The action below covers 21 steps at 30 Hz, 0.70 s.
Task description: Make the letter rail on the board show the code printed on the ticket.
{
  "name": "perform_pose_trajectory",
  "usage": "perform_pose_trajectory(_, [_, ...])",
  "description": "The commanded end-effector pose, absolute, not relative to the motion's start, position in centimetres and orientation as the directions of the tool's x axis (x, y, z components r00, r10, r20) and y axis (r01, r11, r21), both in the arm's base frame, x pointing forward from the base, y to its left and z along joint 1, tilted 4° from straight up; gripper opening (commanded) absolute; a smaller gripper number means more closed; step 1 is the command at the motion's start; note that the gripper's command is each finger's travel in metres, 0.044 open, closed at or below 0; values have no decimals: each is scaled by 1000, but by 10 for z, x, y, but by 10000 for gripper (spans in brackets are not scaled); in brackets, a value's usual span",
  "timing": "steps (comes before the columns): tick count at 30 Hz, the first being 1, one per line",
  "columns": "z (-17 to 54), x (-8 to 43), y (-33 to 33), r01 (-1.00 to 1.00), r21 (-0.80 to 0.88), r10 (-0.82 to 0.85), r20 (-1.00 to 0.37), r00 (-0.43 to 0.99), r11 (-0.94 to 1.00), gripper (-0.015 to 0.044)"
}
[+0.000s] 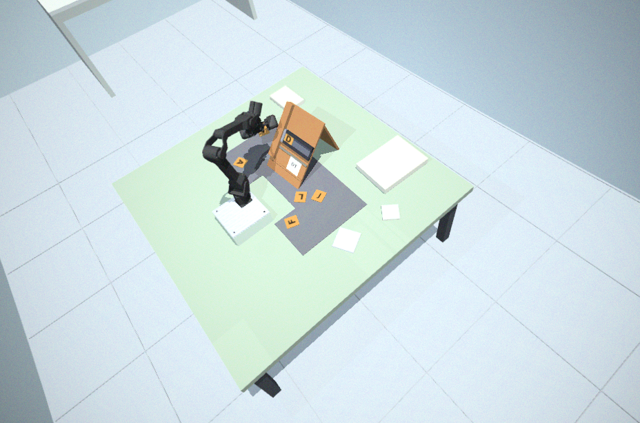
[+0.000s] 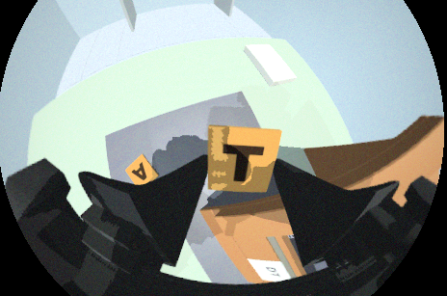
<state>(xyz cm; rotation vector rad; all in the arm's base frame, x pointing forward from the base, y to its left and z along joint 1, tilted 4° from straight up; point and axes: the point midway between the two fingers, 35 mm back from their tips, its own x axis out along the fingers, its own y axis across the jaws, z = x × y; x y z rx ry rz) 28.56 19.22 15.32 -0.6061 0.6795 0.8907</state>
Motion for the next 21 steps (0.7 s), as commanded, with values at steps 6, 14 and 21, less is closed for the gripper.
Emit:
perform_pose_trajectory(6, [179,299,186,-787,-161,510,-681,526,596,0])
perform_pose_trajectory(14, [200,310,179,-732,-127,518,-626,583,670,0])
perform_pose_trajectory(21, [220,320,168,-674,-97,513,-572,640,733,0])
